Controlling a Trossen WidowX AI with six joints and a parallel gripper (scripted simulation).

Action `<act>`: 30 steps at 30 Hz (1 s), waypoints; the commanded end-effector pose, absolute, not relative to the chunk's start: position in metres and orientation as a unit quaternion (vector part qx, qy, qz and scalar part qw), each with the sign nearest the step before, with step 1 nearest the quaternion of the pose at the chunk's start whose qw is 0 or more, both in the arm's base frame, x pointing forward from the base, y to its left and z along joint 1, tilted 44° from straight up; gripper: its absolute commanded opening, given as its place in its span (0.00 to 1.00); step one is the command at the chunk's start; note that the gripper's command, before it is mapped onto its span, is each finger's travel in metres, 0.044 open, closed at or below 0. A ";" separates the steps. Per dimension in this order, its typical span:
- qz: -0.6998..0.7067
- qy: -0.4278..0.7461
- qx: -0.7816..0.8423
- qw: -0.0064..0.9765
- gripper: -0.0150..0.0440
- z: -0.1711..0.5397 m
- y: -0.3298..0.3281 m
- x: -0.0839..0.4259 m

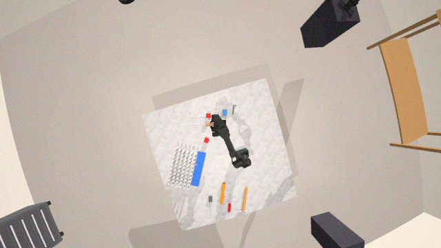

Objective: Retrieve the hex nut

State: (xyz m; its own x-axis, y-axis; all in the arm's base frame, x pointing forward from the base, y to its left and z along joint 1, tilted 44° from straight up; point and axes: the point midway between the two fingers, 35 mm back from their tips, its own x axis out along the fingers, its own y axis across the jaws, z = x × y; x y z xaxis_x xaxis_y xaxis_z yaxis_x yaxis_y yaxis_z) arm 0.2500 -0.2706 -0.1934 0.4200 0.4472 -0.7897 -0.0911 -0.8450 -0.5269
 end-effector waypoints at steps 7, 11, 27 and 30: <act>0.525 -0.110 -0.803 0.260 0.25 -0.201 -0.263 0.249; 0.525 -0.110 -0.803 0.260 0.25 -0.204 -0.260 0.248; 0.525 -0.110 -0.803 0.260 0.25 -0.216 -0.248 0.246; 0.525 -0.110 -0.803 0.260 0.25 -0.219 -0.246 0.245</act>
State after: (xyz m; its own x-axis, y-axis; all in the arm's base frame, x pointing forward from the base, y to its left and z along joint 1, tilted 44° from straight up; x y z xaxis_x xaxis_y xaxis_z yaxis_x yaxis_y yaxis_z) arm 0.2459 -0.2497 -0.2167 0.4205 0.4475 -0.7893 -0.0909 -0.8448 -0.5273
